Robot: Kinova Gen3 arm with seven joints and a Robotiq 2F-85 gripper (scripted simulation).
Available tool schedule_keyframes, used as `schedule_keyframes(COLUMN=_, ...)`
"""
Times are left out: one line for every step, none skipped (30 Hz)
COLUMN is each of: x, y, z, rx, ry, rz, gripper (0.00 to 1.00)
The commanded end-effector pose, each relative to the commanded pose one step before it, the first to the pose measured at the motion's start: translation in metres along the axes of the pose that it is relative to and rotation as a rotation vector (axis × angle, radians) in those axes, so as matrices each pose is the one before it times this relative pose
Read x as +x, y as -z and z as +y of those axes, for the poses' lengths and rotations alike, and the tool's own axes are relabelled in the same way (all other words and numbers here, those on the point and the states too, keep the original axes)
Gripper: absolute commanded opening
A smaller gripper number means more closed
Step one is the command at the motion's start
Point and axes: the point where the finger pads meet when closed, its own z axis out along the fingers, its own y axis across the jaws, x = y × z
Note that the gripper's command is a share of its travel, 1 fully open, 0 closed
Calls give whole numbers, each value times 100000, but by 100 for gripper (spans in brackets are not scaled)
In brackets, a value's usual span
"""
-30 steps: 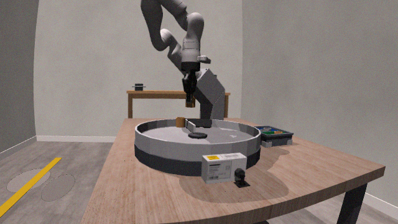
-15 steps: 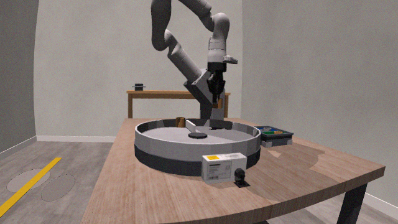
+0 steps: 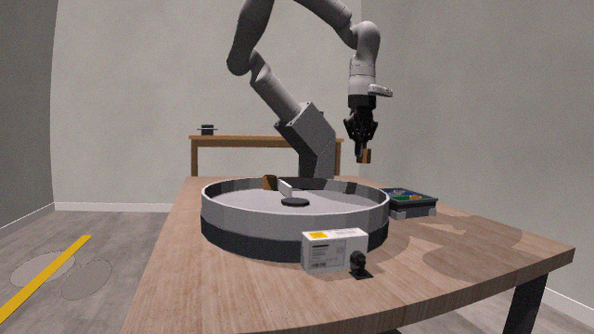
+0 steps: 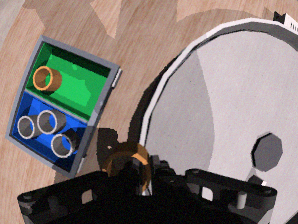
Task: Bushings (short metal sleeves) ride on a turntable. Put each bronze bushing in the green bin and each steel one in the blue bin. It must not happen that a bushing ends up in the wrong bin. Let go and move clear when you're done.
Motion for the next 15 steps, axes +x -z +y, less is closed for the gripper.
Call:
schedule_keyframes(x=1421, y=-290, z=-2030, rx=-243, ry=-1866, rz=155, gripper=0)
schedule_keyframes(x=0, y=0, z=0, rx=0, ry=0, rz=0, gripper=0)
schedule_keyframes(x=0, y=0, z=0, rx=0, ry=0, rz=0, gripper=0)
schedule_keyframes(x=848, y=1, z=-841, rx=-1, ry=-3492, rz=2, gripper=0)
schedule_keyframes(x=818, y=1, z=-870, rx=-1, ry=-3492, rz=2, gripper=0)
schedule_keyframes(x=787, y=1, z=-898, rx=-1, ry=-3492, rz=2, gripper=0)
schedule_keyframes(x=756, y=1, z=-925, rx=-1, ry=-3492, rz=2, gripper=0)
schedule_keyframes(x=723, y=1, z=-951, rx=-1, ry=-3492, rz=2, gripper=0)
schedule_keyframes(x=0, y=0, z=0, rx=0, ry=0, rz=0, gripper=0)
schedule_keyframes(x=0, y=0, z=0, rx=0, ry=0, rz=0, gripper=0)
schedule_keyframes(x=0, y=0, z=0, rx=0, ry=0, rz=0, gripper=0)
schedule_keyframes(x=689, y=1, z=-975, rx=-1, ry=-3492, rz=2, gripper=0)
schedule_keyframes(x=655, y=1, z=-999, rx=-1, ry=-3492, rz=2, gripper=0)
schedule_keyframes(x=0, y=0, z=0, rx=0, ry=0, rz=0, gripper=0)
schedule_keyframes(x=0, y=0, z=0, rx=0, ry=0, rz=0, gripper=0)
